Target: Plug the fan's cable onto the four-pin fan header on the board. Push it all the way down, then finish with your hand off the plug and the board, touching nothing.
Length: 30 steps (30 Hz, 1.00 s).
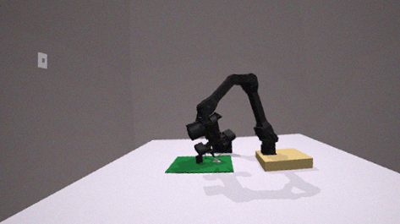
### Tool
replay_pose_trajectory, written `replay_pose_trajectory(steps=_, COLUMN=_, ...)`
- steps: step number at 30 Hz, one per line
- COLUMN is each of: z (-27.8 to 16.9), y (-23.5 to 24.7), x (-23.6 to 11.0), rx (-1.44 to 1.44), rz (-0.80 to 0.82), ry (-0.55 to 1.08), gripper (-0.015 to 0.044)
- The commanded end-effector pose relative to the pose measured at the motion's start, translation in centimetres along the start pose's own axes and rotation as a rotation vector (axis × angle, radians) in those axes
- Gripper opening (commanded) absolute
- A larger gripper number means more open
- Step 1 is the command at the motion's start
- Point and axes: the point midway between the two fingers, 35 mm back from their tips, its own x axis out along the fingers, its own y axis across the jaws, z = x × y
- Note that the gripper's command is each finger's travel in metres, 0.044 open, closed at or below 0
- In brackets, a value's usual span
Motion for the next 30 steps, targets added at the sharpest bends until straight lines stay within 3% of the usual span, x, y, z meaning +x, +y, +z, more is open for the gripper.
replay_pose_trajectory(steps=1, z=0.2, y=0.5, x=-0.5, rx=-0.023, rz=0.047, ry=0.075, gripper=0.0205)
replay_pose_trajectory(steps=18, z=1.8, y=2.4, x=-3.5, rx=-0.174, rz=0.345, ry=0.357, gripper=0.0205)
replay_pose_trajectory(steps=22, z=1.6, y=2.1, x=-3.1, rx=-0.164, rz=0.317, ry=0.349, gripper=0.0205)
replay_pose_trajectory(steps=26, z=1.7, y=2.2, x=-3.3, rx=-0.182, rz=0.326, ry=0.348, gripper=0.031)
replay_pose_trajectory(steps=30, z=3.4, y=2.7, x=-4.3, rx=-0.465, rz=0.382, ry=0.302, gripper=0.0415)
